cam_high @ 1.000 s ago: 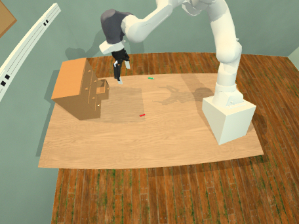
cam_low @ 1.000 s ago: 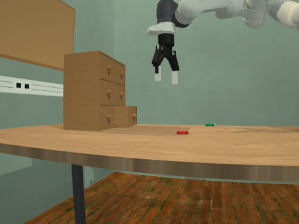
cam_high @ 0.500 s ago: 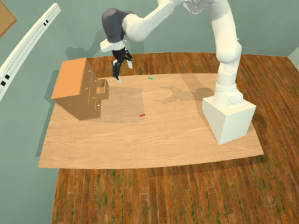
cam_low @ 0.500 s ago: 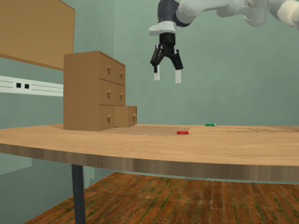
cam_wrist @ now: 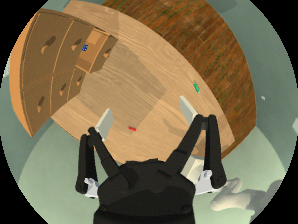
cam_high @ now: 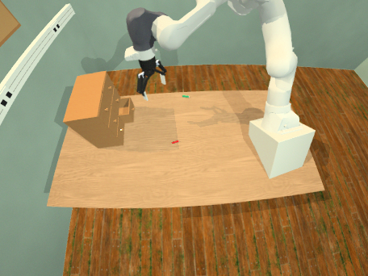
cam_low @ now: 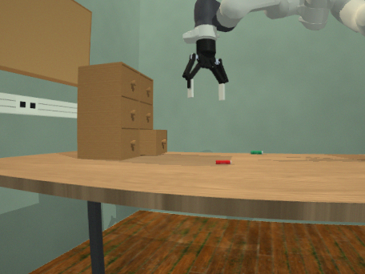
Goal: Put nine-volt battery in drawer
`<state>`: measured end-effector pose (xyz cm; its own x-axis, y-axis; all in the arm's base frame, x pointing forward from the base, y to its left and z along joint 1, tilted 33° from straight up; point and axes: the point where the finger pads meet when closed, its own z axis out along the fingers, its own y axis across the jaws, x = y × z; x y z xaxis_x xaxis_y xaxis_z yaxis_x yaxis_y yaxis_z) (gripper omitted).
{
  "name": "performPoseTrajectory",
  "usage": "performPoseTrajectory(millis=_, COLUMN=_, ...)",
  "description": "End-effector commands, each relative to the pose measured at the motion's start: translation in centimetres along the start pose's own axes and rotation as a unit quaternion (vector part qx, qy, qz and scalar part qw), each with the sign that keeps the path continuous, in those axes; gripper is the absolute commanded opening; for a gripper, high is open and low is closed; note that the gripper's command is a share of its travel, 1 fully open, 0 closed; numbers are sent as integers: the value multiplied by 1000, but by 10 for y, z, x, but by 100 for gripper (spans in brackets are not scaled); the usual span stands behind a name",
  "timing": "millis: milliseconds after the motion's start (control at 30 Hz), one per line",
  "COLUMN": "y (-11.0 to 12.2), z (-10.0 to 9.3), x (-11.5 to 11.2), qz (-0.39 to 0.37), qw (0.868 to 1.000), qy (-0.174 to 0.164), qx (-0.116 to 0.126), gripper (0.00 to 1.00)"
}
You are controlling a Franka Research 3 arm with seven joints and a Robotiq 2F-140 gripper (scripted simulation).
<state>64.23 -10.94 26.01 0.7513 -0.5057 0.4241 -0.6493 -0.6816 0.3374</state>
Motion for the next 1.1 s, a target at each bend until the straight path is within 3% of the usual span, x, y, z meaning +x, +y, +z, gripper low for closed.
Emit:
performPoseTrajectory(millis=0, y=-1, z=-1, x=-3, qz=64, qw=998, qy=1, qx=1, gripper=100)
performPoseTrajectory(millis=500, y=5, z=-5, x=-6, qz=174, qw=985, qy=1, qx=1, gripper=100)
performPoseTrajectory(millis=1067, y=13, z=-10, x=-10, qz=296, qw=955, qy=1, qx=1, gripper=100)
